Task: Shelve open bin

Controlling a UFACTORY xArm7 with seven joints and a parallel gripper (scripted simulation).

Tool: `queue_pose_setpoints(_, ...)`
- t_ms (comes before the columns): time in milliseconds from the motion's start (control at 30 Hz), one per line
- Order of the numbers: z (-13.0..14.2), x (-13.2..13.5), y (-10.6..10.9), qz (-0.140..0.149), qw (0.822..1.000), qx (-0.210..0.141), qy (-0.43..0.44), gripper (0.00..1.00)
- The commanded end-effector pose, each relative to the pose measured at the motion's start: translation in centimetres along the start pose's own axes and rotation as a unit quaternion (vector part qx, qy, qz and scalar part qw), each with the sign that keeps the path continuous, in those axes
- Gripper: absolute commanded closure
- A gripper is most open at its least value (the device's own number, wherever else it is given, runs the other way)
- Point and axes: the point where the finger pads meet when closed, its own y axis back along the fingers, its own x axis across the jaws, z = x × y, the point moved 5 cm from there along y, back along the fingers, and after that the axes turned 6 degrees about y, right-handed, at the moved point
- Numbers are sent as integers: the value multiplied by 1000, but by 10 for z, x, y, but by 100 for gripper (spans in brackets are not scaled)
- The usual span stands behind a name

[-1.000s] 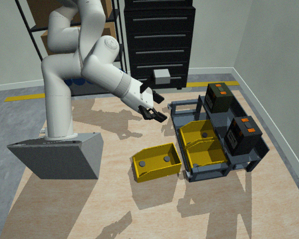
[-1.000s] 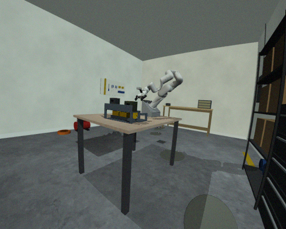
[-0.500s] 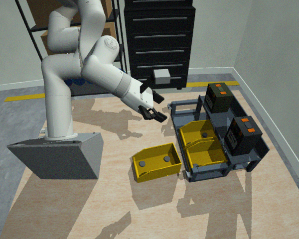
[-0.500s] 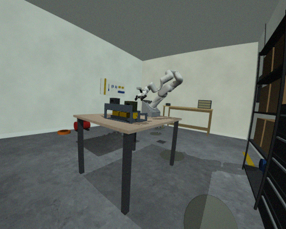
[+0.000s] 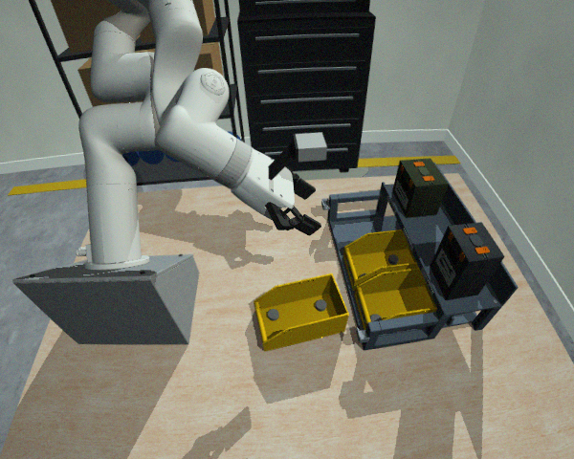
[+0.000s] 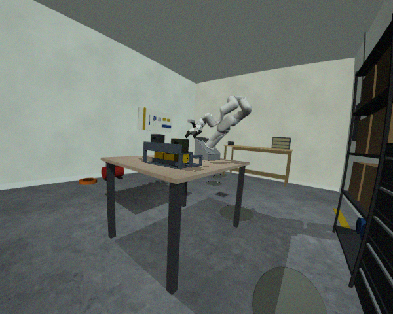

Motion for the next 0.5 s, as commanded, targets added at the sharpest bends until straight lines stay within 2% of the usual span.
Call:
queue_pose_setpoints(0, 13, -1, -4, -15, 994, 104, 4, 0)
queue_pose_setpoints(167, 13, -1, -4, -15, 994, 104, 4, 0)
queue_pose_setpoints(200, 2, 0, 0, -2, 1000, 22, 1, 0)
queue_pose_setpoints(333, 13, -2, -4, -15, 994, 104, 4, 0)
queue_pose_setpoints(467, 13, -2, -4, -15, 994, 104, 4, 0)
